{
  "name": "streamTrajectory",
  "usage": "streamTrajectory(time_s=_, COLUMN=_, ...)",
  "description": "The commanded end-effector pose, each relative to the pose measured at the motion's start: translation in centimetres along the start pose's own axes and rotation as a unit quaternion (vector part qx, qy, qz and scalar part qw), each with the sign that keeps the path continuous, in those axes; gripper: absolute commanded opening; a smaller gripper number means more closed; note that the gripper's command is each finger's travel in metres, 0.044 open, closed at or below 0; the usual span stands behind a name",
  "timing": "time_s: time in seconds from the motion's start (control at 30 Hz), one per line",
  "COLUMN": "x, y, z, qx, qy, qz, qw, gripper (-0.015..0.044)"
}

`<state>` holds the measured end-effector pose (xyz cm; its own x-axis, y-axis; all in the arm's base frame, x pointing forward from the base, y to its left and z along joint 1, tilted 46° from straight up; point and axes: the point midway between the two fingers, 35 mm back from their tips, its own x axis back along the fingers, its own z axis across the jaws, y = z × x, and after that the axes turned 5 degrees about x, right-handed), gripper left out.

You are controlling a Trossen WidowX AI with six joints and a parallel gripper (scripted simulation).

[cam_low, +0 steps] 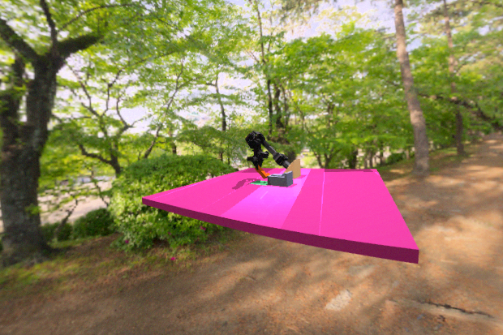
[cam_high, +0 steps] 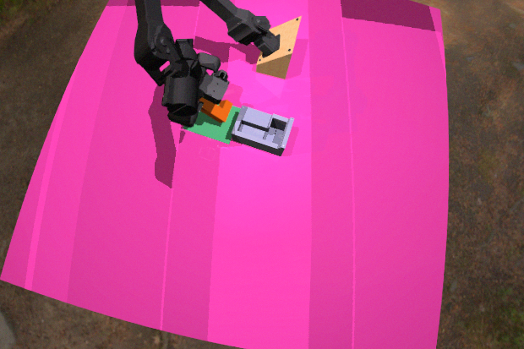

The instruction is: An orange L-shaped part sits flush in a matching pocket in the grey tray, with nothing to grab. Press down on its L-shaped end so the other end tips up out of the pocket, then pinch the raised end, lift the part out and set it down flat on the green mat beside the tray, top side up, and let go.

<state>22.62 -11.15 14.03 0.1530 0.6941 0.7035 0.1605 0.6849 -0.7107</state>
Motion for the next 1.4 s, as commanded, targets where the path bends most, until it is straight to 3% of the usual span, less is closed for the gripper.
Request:
streamTrajectory(time_s=0.0, x=-0.6, y=-0.1, z=0.0, qx=0.003, qy=-0.001, qz=0.003, qw=1.0, gripper=0.0)
streamTrajectory(time_s=0.77, x=-2.9, y=0.0, z=0.1, qx=0.0, qy=0.0, qz=0.001, qw=1.0, gripper=0.0)
streamTrajectory(time_s=1.13, x=-2.2, y=0.0, z=0.0, qx=0.001, qy=-0.001, qz=0.0, qw=1.0, gripper=0.0289)
streamTrajectory(time_s=1.27, x=1.4, y=0.1, z=-0.3, qx=0.006, qy=-0.01, qz=-0.003, qw=1.0, gripper=0.0394)
streamTrajectory(time_s=1.37, x=5.2, y=0.0, z=0.0, qx=0.011, qy=-0.019, qz=-0.004, qw=1.0, gripper=0.04)
